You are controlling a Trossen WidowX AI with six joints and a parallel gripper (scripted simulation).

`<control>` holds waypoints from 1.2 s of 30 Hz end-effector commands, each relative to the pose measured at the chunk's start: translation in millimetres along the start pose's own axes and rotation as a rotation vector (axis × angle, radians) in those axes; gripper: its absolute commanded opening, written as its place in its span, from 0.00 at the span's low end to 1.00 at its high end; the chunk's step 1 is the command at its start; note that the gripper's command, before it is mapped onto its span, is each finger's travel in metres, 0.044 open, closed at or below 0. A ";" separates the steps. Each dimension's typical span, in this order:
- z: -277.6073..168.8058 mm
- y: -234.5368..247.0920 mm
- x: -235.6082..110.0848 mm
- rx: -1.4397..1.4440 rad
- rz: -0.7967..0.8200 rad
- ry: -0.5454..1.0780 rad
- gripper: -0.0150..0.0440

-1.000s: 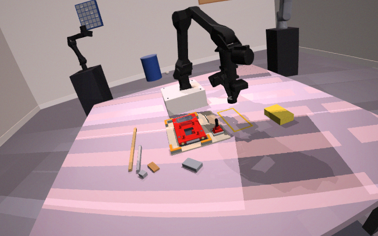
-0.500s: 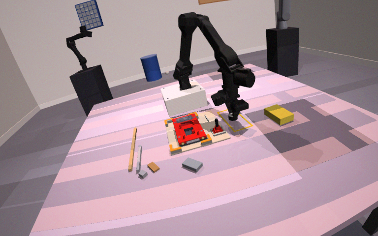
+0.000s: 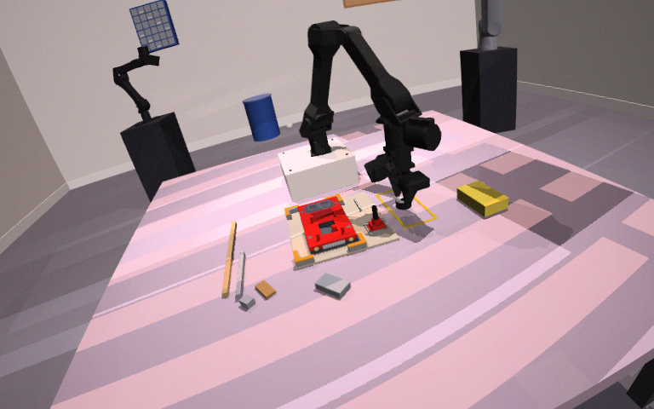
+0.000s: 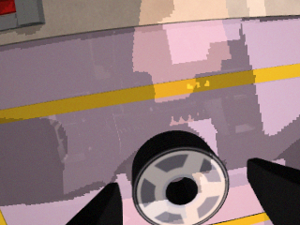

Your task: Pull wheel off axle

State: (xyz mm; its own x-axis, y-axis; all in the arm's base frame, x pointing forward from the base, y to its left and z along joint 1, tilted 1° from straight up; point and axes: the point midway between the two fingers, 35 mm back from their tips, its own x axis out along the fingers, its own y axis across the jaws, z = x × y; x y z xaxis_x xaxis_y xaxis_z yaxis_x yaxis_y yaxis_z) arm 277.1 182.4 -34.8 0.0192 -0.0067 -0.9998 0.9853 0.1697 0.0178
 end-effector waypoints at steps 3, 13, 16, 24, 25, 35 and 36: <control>-1.3 2.8 -34.6 0.002 0.013 0.006 0.76; 6.2 -14.1 -62.8 -0.001 0.016 0.007 0.99; 13.0 -29.5 -74.3 0.000 0.014 0.007 1.00; 31.9 -72.6 -97.7 0.002 0.009 0.005 1.00; 33.8 -77.0 -99.4 0.002 0.008 0.004 1.00; 35.4 -80.5 -100.7 0.002 0.008 0.004 1.00; 35.4 -80.5 -100.7 0.002 0.008 0.004 1.00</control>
State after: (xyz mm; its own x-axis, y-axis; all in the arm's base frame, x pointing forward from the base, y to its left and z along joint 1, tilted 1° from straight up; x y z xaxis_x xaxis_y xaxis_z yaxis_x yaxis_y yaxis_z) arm 203.0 135.2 64.3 0.0269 -0.0013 -0.9996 0.9846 0.1729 0.0263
